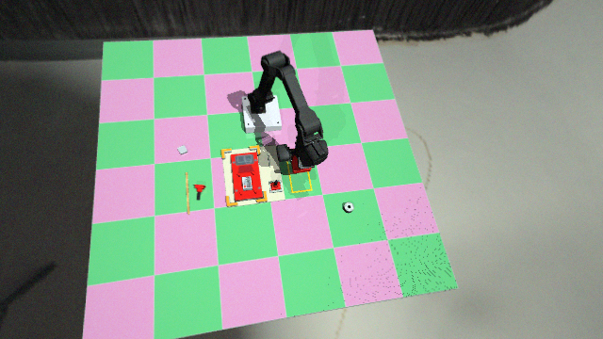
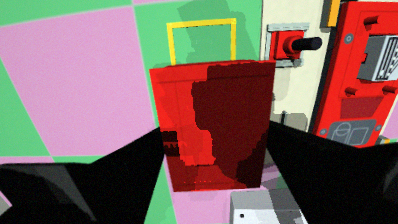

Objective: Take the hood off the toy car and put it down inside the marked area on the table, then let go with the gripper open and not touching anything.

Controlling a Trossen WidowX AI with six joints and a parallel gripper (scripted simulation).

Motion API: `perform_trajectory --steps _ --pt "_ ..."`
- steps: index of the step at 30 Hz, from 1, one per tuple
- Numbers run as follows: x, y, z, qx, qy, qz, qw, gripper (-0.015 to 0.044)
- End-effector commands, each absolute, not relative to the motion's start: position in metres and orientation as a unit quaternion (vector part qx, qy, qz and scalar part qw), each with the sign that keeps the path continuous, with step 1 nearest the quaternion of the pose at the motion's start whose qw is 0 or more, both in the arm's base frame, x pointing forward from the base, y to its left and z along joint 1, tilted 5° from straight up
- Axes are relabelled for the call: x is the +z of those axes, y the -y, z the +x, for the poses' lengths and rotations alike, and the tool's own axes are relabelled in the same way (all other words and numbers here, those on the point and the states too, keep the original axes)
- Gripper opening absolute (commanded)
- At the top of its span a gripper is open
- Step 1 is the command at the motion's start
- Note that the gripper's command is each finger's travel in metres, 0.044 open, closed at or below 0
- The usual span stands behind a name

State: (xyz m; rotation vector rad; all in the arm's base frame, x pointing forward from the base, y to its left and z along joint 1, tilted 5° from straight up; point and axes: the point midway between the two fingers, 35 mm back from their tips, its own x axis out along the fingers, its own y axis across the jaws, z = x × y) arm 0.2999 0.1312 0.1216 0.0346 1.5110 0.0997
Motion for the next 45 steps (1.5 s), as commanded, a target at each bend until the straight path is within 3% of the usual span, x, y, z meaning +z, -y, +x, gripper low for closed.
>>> perform_trajectory --steps 1,45 --pt "0.123 -0.135 0.296 0.043 -0.682 0.019 0.729 0.0000" --pt "0.085 -0.139 0.300 0.043 -0.682 0.019 0.729 0.0000"
